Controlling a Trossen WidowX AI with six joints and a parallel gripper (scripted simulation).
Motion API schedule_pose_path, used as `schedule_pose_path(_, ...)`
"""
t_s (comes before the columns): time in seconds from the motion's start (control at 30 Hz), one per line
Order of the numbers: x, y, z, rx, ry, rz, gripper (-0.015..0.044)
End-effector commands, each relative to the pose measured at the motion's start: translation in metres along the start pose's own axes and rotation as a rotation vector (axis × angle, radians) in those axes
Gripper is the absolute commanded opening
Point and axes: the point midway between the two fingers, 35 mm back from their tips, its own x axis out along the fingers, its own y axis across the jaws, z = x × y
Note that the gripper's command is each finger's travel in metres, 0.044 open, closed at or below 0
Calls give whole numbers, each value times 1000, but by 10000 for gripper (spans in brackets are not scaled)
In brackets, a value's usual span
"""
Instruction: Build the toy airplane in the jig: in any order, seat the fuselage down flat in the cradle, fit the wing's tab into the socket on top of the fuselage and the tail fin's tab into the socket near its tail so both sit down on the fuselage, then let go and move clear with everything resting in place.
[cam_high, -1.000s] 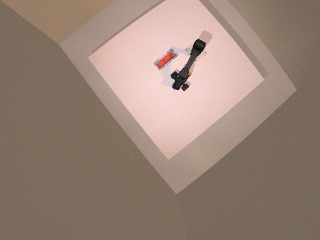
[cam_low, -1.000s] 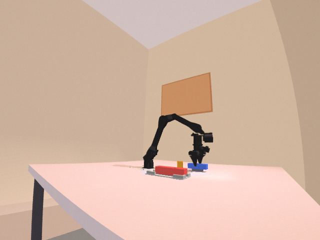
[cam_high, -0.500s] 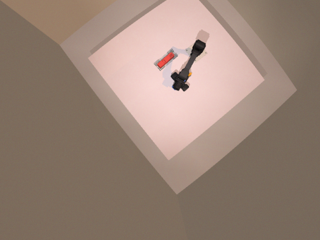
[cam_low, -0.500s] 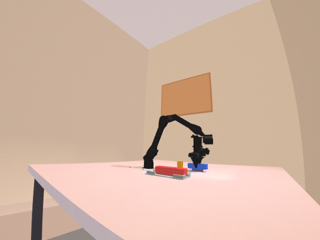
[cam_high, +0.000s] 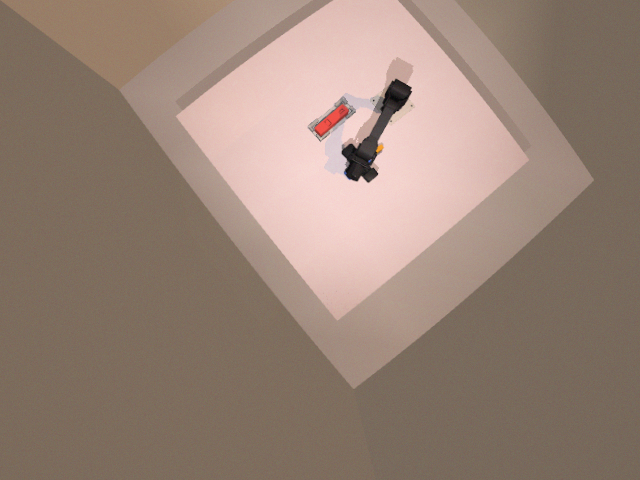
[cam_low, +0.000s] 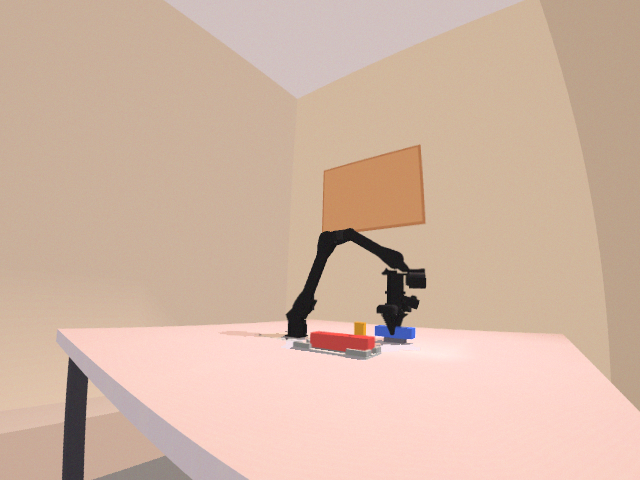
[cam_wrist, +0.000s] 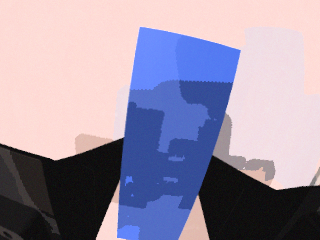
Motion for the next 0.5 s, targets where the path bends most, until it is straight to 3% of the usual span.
schedule_pose_path(0.0,-9,1,1,4,4,6,0)
schedule_pose_path(0.47,-53,3,6,2,-1,7,0)
